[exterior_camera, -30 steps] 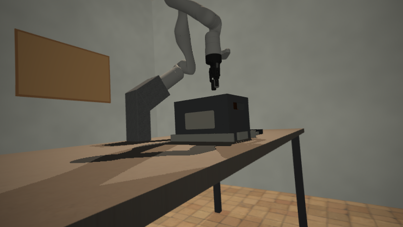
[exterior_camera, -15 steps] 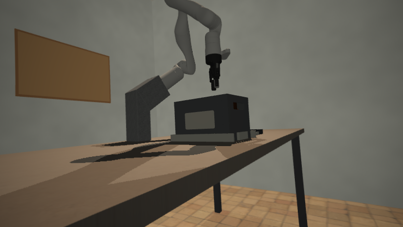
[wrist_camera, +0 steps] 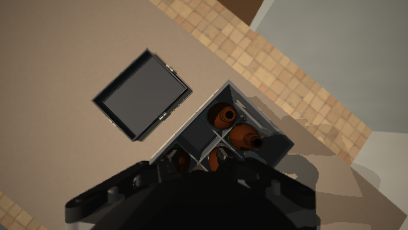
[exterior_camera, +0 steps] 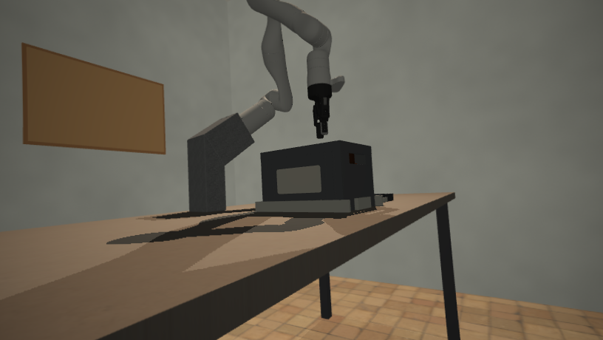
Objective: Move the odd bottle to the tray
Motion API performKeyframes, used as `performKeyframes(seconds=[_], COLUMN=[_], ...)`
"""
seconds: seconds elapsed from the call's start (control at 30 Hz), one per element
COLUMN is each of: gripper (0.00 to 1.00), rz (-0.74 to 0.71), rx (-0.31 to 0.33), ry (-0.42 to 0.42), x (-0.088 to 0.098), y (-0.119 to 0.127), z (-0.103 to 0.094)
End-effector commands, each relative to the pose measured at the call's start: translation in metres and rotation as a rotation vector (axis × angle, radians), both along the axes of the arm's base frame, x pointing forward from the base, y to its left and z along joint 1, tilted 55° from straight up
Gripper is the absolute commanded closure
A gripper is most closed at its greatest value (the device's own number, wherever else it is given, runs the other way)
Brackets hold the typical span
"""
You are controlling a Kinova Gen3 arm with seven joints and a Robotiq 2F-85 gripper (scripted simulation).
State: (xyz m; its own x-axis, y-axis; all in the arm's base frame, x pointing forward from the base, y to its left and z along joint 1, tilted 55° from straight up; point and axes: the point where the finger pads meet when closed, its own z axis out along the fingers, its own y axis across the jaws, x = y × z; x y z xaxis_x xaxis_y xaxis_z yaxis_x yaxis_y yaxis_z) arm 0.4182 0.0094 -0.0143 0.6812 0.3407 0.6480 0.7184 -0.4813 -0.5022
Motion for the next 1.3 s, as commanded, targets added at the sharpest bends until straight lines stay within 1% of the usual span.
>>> performKeyframes(seconds=[0.0, 0.73, 1.27], gripper=[0.36, 0.36, 0.36], rz=[0.003, 0.003, 0.003], rx=[0.001, 0.001, 0.001], ry=[0.0, 0.0, 0.0], x=[0.0, 0.004, 0.004], y=[0.003, 0.023, 0.027], z=[-0.002, -0.015, -0.018])
